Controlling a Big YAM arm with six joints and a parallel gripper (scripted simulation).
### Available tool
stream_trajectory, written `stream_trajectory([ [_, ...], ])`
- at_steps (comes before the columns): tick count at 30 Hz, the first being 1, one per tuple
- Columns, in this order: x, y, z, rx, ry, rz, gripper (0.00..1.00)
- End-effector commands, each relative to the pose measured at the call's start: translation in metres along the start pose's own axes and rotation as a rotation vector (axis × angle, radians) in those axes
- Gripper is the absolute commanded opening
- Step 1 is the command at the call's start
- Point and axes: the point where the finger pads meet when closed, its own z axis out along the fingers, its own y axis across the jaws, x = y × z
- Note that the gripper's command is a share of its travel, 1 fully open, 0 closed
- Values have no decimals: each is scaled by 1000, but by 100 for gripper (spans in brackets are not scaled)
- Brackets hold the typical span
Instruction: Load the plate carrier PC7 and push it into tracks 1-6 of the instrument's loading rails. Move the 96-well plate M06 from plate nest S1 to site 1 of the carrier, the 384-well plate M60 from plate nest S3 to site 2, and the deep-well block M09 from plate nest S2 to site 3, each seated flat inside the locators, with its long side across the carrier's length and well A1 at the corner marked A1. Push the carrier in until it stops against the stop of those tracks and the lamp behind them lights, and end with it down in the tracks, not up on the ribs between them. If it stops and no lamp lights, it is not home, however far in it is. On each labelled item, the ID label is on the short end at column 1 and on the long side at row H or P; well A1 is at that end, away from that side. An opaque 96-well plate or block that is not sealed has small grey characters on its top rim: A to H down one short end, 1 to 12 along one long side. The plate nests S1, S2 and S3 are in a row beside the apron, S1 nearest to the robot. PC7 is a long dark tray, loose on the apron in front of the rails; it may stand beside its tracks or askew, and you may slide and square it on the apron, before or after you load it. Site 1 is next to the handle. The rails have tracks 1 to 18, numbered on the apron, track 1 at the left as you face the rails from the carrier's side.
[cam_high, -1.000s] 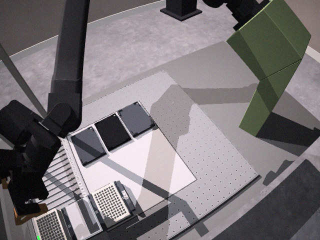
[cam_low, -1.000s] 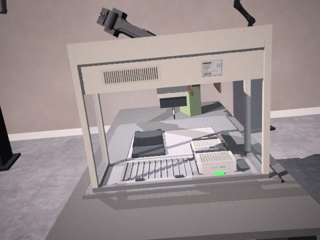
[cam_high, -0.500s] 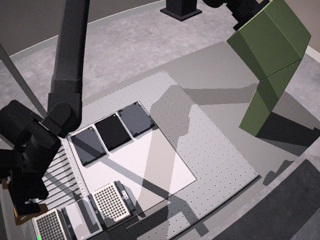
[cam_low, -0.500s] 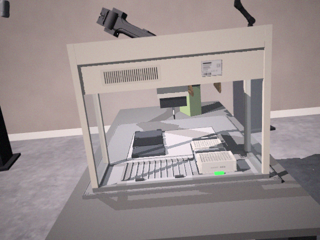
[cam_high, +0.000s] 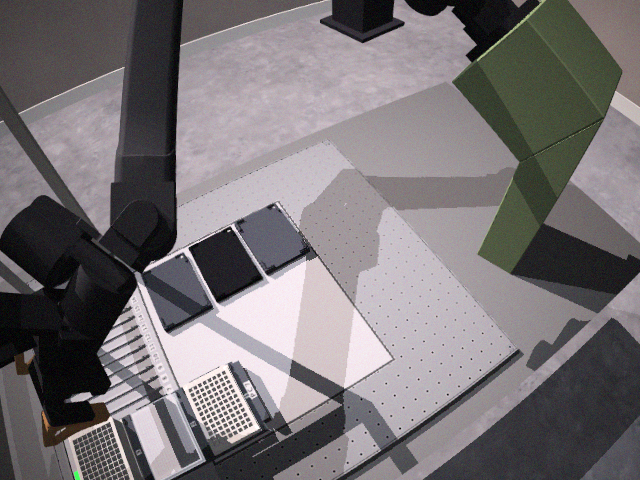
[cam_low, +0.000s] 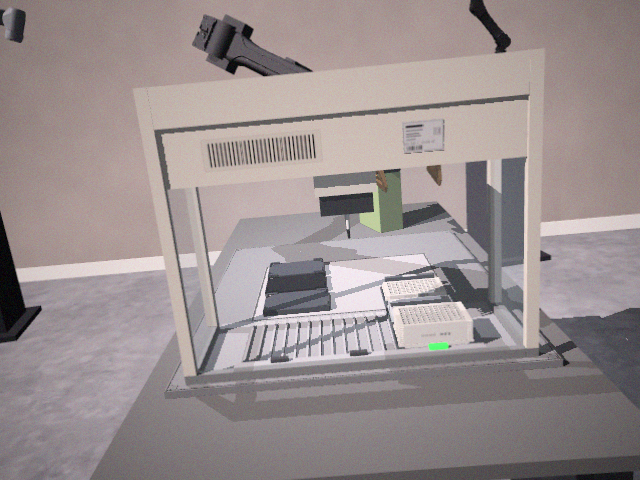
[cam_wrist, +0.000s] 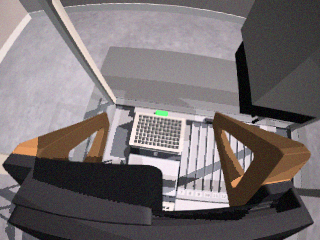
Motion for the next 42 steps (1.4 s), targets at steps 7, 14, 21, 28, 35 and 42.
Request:
stream_trajectory([
  [7, -16, 6, -43, 7, -57, 7, 100],
  [14, -4, 10, -59, 7, -56, 9, 100],
  [21, 14, 15, -80, 6, -54, 12, 100],
  [28, 32, 21, -102, 6, -53, 15, 100],
  [35, 44, 25, -117, 6, -51, 18, 100],
  [42, 64, 34, -139, 1, -47, 17, 100],
])
